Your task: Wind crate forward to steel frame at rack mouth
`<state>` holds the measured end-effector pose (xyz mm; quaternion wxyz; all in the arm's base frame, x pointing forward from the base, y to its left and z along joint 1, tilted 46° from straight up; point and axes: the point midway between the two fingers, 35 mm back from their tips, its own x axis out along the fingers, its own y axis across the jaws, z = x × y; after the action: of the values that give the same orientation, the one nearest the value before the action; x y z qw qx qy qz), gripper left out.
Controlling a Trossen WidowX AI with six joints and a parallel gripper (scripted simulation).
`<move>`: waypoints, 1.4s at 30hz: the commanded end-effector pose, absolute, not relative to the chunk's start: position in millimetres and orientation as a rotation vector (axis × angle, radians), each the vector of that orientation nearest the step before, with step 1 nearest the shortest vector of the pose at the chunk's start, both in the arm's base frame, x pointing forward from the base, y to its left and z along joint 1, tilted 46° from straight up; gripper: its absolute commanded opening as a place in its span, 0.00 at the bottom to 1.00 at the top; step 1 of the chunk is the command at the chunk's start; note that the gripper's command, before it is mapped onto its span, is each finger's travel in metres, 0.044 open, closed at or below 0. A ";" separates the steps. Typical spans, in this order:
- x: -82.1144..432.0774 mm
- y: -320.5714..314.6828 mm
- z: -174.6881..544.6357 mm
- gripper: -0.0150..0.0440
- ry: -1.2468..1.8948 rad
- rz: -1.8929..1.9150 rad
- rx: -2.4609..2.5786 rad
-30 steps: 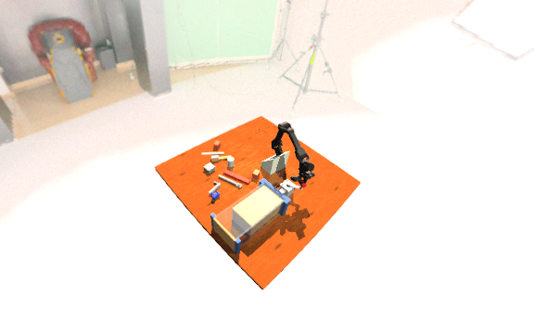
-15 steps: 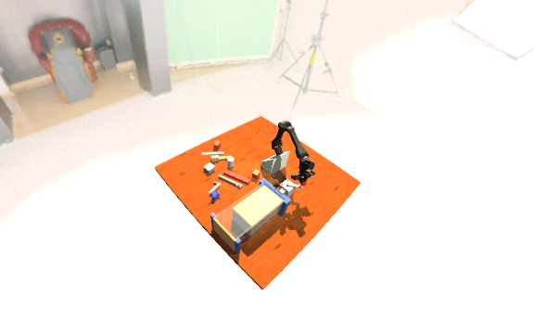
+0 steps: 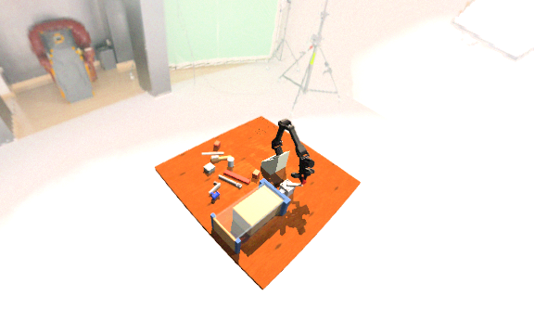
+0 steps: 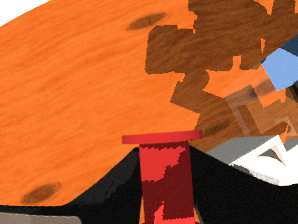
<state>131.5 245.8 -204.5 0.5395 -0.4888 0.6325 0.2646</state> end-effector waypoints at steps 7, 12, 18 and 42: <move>115.5 232.4 -195.0 0.25 1.534 0.626 -1.177; 112.3 229.2 -191.4 0.25 1.535 0.626 -1.178; 108.7 224.9 -186.8 0.25 1.535 0.626 -1.178; 99.1 205.9 -167.3 0.25 1.537 0.625 -1.179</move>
<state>103.4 216.8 -173.0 0.5335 -0.4877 0.6365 0.2691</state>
